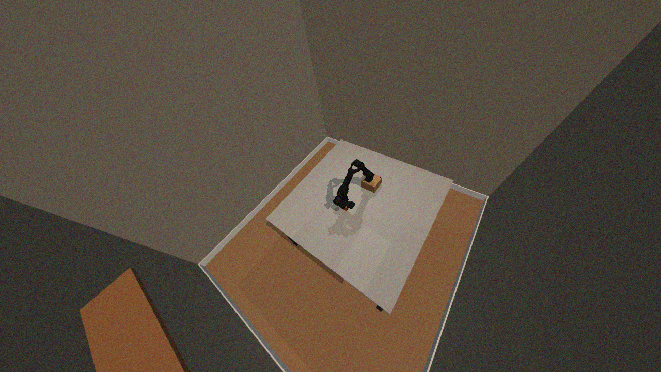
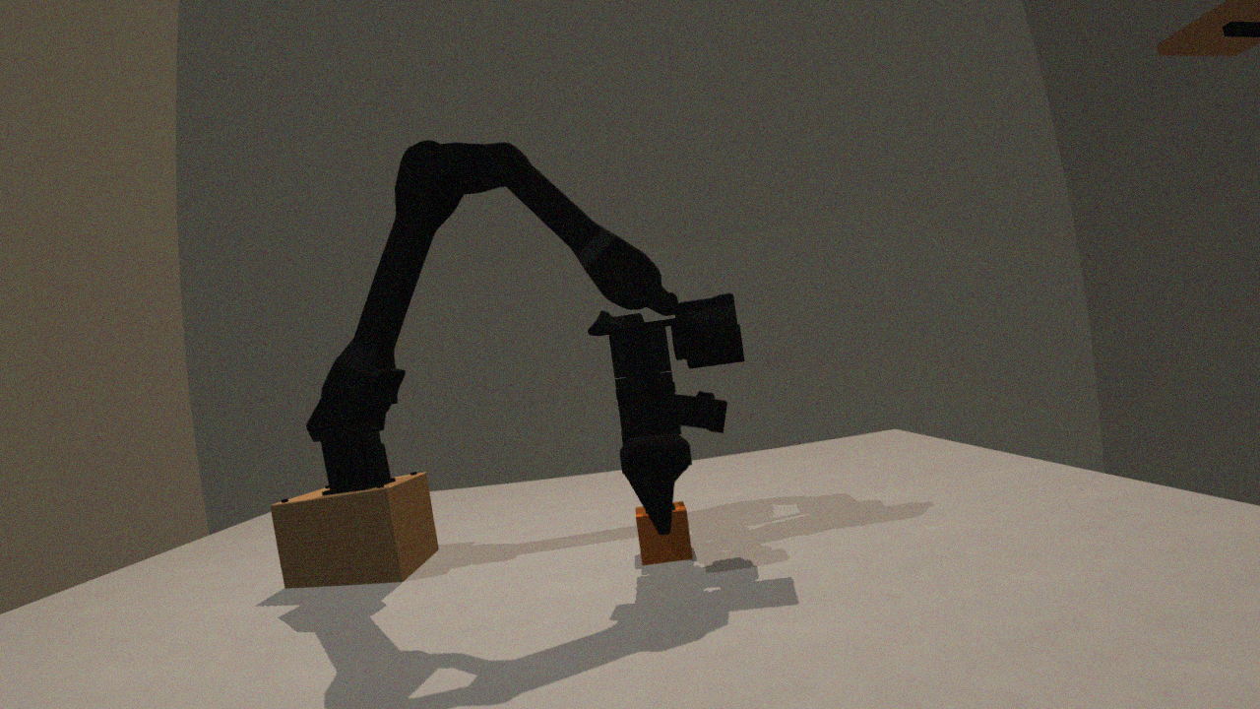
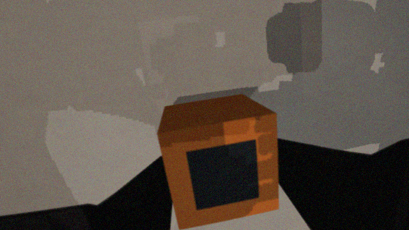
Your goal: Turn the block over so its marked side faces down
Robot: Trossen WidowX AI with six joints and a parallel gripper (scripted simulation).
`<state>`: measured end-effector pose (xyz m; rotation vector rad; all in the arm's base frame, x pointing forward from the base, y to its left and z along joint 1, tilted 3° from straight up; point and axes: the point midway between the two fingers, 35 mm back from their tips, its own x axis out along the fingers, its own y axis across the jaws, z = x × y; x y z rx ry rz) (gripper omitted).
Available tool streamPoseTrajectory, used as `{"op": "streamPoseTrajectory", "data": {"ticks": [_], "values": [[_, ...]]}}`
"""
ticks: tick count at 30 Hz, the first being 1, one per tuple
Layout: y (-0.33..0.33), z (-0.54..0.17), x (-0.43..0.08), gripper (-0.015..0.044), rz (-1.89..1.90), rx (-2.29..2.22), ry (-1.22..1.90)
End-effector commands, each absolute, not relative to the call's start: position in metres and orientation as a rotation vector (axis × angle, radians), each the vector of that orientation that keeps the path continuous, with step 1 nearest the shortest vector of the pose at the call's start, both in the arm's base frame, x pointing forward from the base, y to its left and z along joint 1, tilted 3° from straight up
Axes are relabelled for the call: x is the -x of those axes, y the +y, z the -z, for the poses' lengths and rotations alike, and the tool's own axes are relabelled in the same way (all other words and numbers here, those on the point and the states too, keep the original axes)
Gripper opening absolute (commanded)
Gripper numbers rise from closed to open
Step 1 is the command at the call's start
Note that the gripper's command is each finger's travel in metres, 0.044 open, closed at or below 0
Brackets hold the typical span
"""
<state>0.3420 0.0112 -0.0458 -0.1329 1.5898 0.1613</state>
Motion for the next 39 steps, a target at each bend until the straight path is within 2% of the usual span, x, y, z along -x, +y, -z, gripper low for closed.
{"op": "streamPoseTrajectory", "data": {"ticks": [1, 8, 12, 24, 39], "values": [[0.011, 0.047, -0.341, 0.015, -0.157, 0.135, 1.592], [0.011, 0.047, -0.341, 0.0103, -0.157, 0.135, 1.592], [0.011, 0.028, -0.342, 0.0, -0.157, 0.135, 1.591], [0.01, 0.017, -0.343, 0.0, -0.157, 0.133, 1.581], [0.01, 0.027, -0.344, 0.0, -0.166, 0.102, 1.342]]}}
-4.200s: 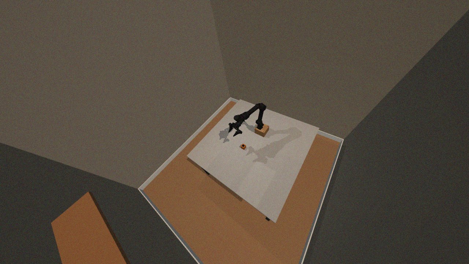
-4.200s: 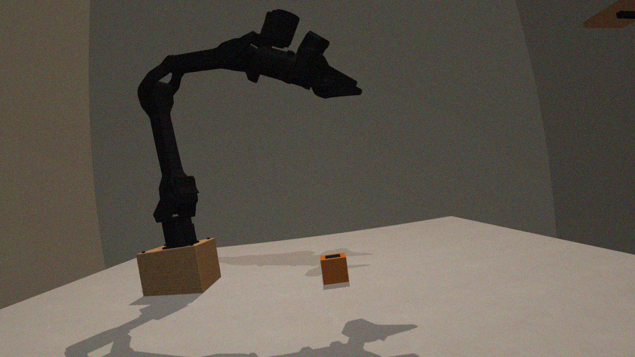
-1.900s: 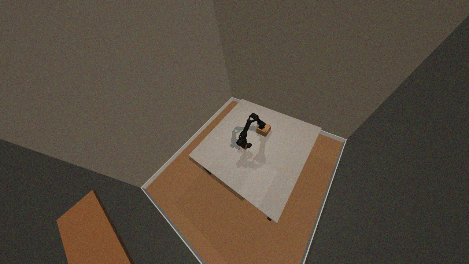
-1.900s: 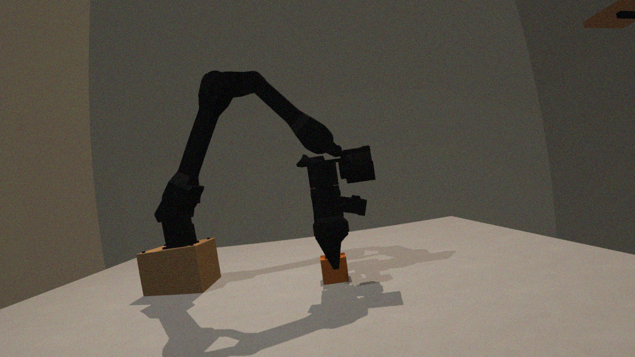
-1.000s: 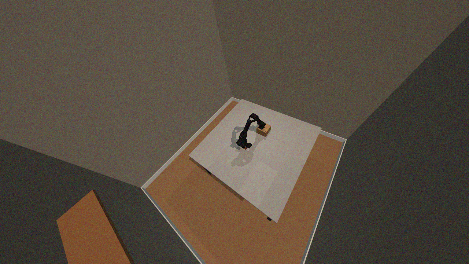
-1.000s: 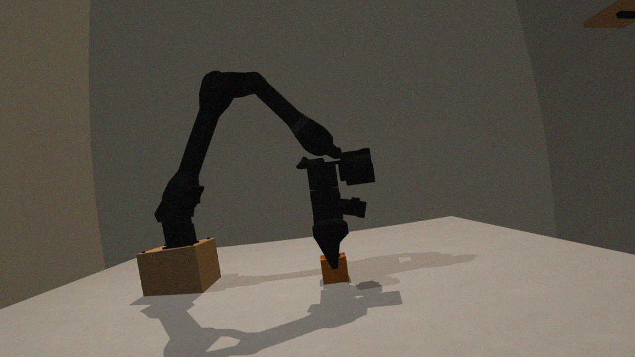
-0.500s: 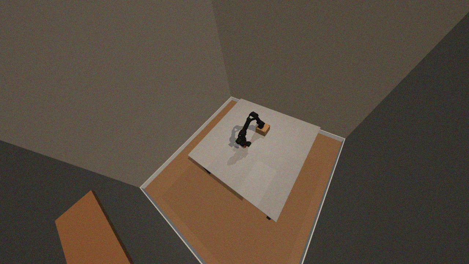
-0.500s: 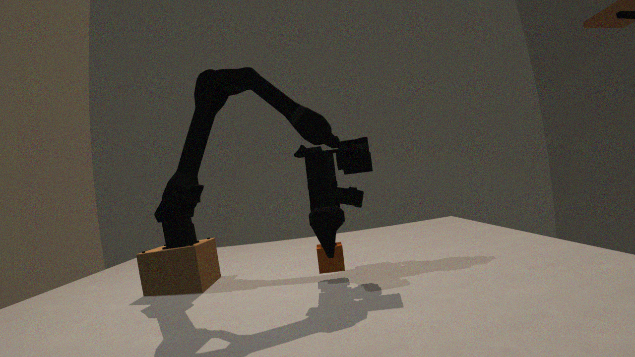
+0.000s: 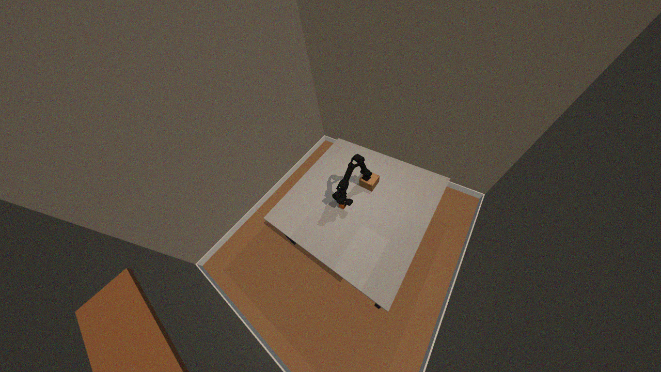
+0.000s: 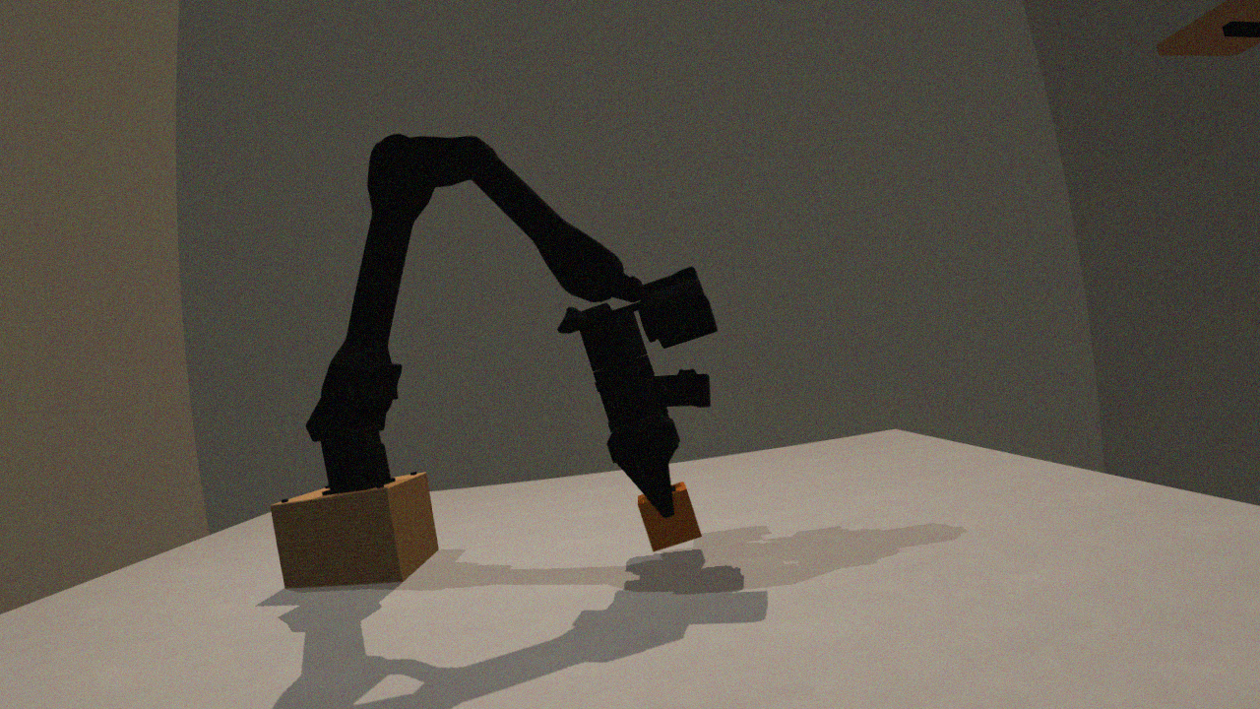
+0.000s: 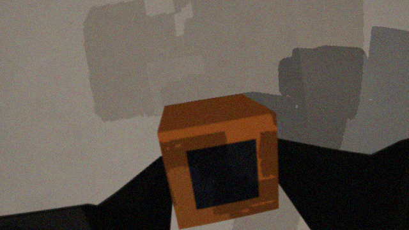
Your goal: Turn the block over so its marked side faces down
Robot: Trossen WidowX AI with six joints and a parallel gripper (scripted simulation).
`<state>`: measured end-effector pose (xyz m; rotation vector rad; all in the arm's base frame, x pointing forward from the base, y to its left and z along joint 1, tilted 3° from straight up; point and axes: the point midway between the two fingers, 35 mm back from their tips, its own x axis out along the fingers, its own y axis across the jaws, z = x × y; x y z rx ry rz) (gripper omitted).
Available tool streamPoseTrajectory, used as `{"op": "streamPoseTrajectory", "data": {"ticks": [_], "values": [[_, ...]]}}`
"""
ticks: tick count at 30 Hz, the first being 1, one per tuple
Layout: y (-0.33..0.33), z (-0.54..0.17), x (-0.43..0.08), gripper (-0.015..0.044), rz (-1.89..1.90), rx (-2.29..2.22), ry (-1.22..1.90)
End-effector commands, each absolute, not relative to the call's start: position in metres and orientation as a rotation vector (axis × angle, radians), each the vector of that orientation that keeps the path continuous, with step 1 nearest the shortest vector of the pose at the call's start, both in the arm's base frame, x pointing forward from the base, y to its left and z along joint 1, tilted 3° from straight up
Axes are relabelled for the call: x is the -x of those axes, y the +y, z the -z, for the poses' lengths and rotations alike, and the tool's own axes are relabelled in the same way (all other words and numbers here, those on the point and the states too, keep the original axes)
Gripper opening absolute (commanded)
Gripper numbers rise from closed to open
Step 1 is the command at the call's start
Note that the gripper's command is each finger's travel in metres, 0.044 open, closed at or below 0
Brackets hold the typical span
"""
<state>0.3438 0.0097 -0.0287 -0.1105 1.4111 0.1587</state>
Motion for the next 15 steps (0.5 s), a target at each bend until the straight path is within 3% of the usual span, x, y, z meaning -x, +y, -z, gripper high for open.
{"op": "streamPoseTrajectory", "data": {"ticks": [1, 15], "values": [[0.0098, 0.0269, -0.344, 0.0, -0.166, 0.1, 1.325], [0.0094, 0.0245, -0.338, 0.0, -0.175, 0.086, 1.099]]}}
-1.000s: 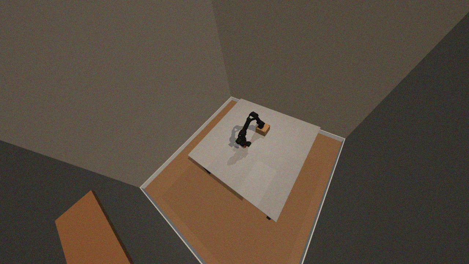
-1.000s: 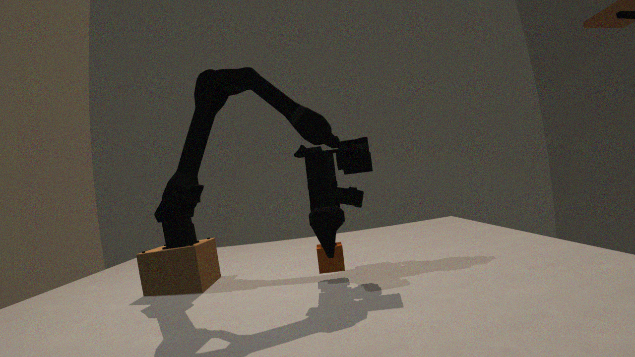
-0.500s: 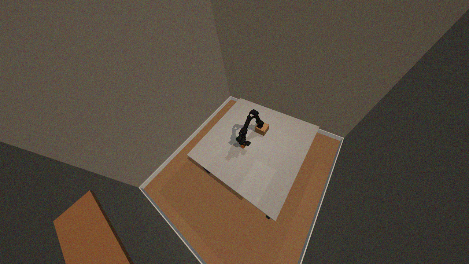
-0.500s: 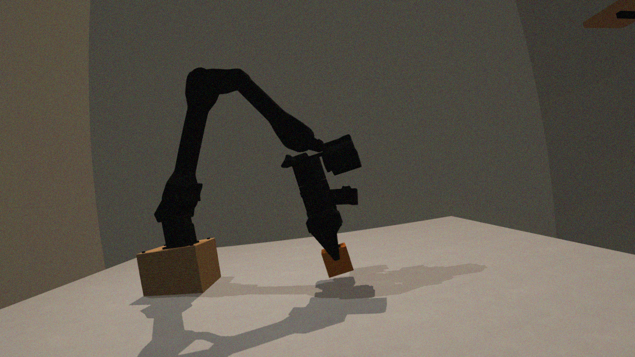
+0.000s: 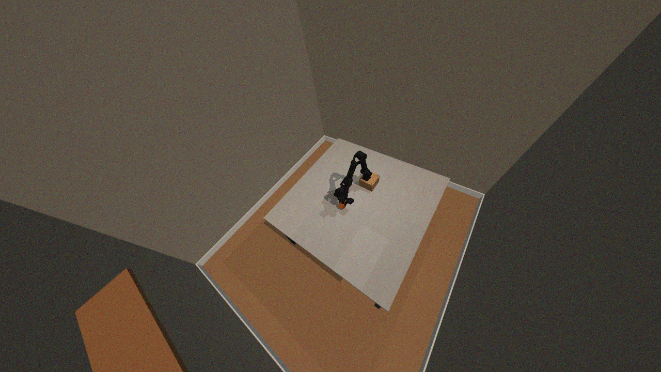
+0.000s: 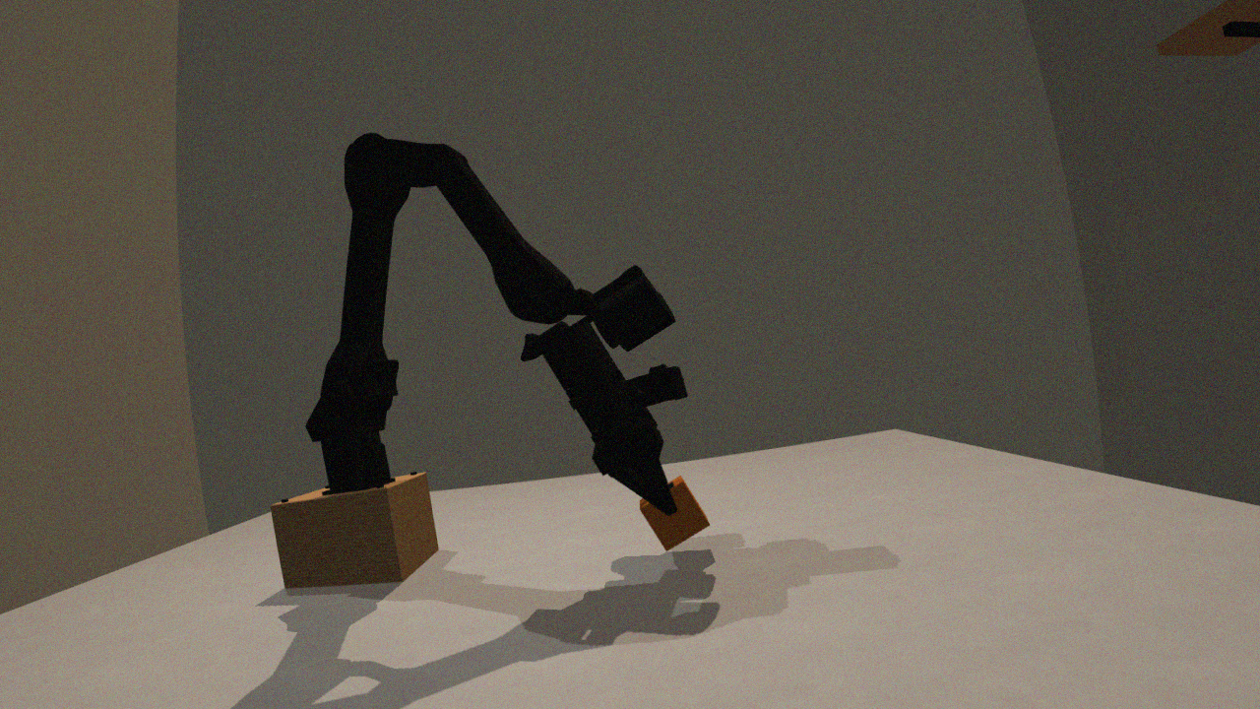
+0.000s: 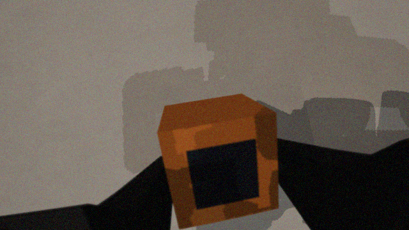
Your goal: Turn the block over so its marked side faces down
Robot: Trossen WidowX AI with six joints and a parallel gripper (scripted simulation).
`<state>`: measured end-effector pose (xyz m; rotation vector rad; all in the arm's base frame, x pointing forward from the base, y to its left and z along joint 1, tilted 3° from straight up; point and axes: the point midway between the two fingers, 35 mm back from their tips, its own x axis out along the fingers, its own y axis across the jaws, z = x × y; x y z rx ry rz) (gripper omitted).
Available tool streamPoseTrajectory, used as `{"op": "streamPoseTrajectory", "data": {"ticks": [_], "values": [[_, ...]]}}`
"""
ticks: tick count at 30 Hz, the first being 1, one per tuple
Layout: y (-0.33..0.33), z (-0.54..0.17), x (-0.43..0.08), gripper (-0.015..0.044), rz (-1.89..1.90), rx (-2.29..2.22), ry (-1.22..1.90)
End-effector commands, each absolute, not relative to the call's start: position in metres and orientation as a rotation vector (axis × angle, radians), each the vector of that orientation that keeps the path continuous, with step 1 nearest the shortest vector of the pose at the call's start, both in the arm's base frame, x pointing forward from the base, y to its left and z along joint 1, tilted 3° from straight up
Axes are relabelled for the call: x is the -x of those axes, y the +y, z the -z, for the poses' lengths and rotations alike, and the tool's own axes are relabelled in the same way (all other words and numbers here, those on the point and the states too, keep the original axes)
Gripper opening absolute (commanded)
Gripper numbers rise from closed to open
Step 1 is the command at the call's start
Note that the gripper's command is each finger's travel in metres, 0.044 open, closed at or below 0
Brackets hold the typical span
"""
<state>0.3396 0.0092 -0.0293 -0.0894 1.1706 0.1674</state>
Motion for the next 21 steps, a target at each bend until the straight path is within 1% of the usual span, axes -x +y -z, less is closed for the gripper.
{"op": "streamPoseTrajectory", "data": {"ticks": [1, 10, 21], "values": [[0.009, 0.024, -0.337, 0.0, -0.175, 0.085, 1.086], [0.009, 0.025, -0.338, 0.0, -0.175, 0.083, 1.067], [0.009, 0.048, -0.348, 0.0, -0.175, 0.063, 0.922]]}}
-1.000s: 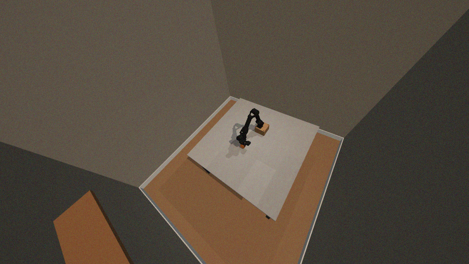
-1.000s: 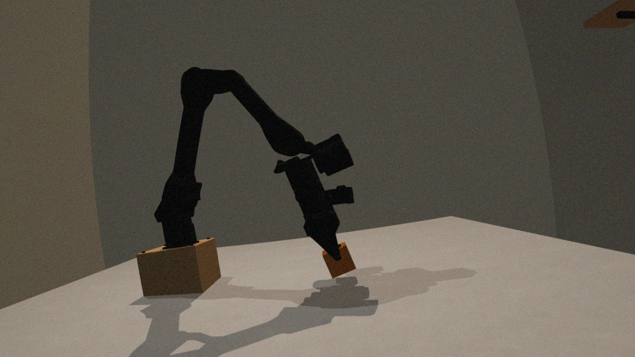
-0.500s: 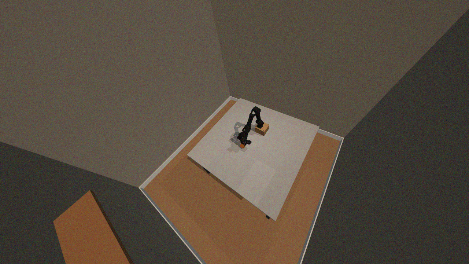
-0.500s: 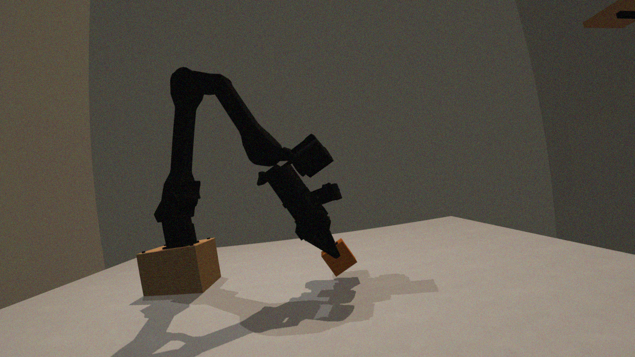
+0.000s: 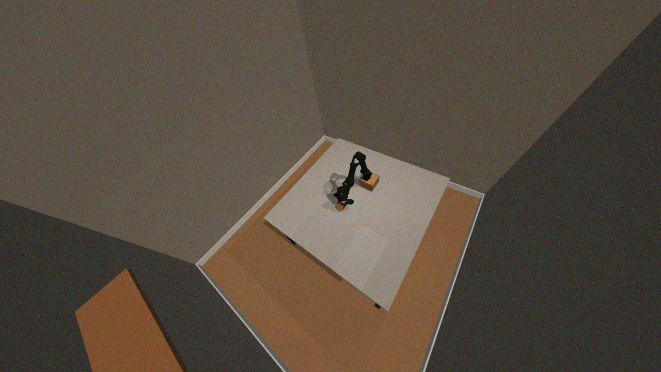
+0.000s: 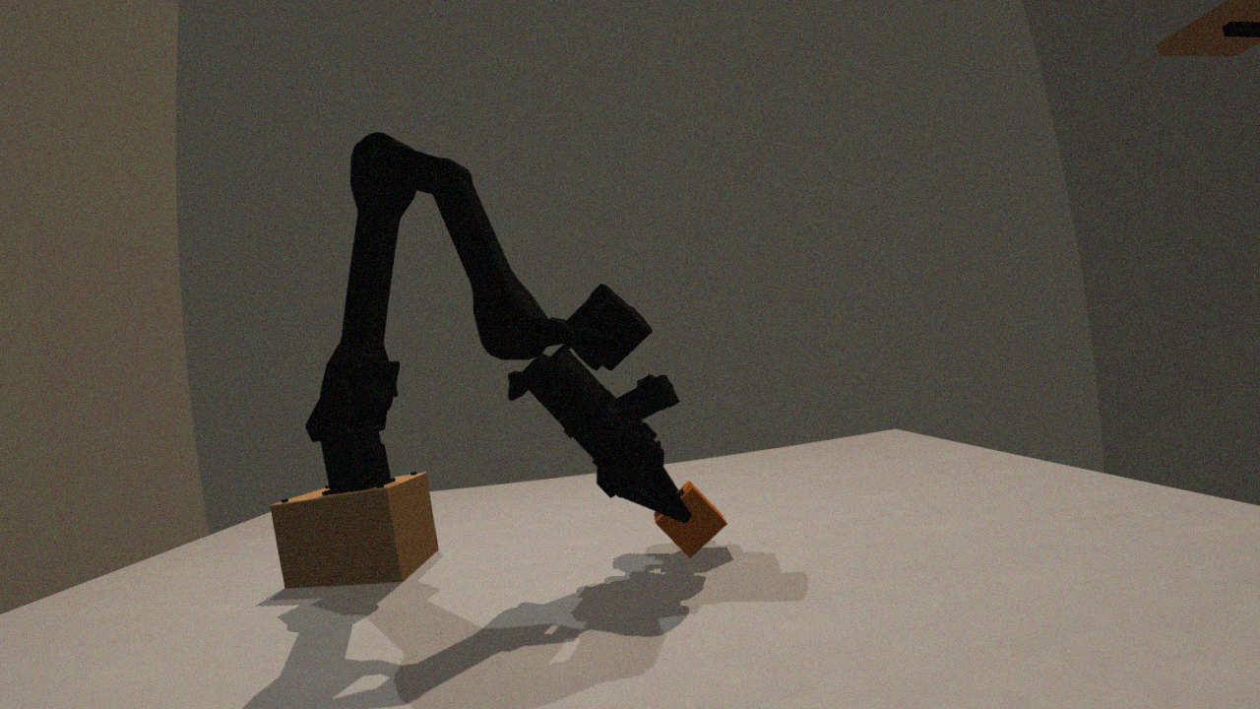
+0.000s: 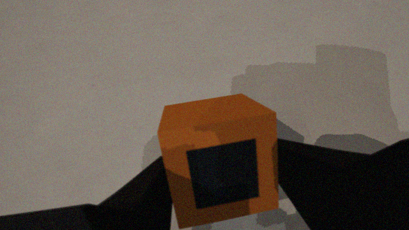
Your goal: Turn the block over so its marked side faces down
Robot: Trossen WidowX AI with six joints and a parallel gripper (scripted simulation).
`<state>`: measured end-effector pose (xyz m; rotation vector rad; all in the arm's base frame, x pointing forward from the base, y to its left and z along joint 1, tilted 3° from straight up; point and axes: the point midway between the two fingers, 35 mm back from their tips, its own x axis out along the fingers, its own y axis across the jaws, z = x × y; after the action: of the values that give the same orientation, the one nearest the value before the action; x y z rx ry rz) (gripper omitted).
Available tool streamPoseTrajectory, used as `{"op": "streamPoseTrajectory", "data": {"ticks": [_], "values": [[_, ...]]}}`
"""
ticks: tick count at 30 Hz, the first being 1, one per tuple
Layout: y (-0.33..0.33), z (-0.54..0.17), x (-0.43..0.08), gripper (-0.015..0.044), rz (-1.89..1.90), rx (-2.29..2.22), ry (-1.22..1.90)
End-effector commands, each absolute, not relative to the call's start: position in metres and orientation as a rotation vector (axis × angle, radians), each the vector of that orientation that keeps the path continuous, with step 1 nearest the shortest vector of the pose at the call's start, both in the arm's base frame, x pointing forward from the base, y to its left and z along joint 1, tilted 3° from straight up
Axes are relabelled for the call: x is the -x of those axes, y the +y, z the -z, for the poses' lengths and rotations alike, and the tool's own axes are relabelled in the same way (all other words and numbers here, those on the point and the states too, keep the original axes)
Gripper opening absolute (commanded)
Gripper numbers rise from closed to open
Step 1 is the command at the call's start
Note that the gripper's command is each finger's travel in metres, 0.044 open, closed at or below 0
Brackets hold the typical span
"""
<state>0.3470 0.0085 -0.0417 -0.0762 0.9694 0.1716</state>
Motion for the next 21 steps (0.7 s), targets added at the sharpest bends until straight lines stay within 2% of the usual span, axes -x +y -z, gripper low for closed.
{"op": "streamPoseTrajectory", "data": {"ticks": [1, 21], "values": [[0.009, 0.05, -0.348, 0.0, -0.175, 0.061, 0.909], [0.009, 0.061, -0.341, 0.0, -0.181, 0.039, 0.644]]}}
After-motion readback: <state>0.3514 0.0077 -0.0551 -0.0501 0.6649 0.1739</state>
